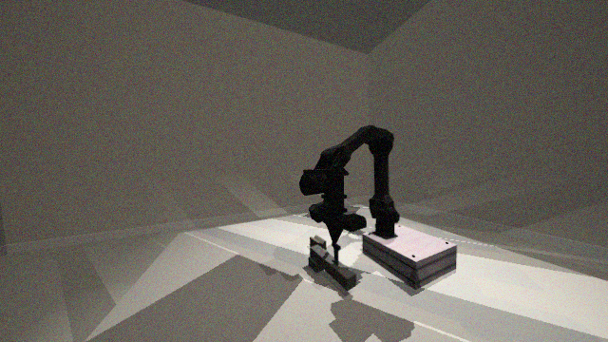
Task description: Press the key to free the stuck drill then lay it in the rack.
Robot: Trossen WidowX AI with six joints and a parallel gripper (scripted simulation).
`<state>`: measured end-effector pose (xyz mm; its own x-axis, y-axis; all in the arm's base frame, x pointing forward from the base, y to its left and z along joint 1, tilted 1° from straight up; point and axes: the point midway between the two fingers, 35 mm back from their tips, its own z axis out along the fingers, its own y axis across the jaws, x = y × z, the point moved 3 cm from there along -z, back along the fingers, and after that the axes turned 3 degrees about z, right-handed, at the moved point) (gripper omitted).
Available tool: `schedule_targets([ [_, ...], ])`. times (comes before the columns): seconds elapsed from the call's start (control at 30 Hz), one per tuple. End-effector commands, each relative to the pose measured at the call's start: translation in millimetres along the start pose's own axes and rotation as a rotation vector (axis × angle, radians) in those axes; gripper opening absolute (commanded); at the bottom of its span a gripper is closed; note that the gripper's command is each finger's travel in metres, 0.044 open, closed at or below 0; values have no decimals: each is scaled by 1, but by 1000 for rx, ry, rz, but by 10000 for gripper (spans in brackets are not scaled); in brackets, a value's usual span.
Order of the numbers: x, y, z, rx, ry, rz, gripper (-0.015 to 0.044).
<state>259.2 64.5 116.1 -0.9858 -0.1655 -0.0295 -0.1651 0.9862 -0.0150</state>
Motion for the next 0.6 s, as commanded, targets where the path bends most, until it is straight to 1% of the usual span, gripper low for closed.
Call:
schedule_targets([
  [0.0, 4, 2, 6, -7, 11, 5, 0],
  [0.57, 2, 1, 12, -7, 11, 5, 0],
])
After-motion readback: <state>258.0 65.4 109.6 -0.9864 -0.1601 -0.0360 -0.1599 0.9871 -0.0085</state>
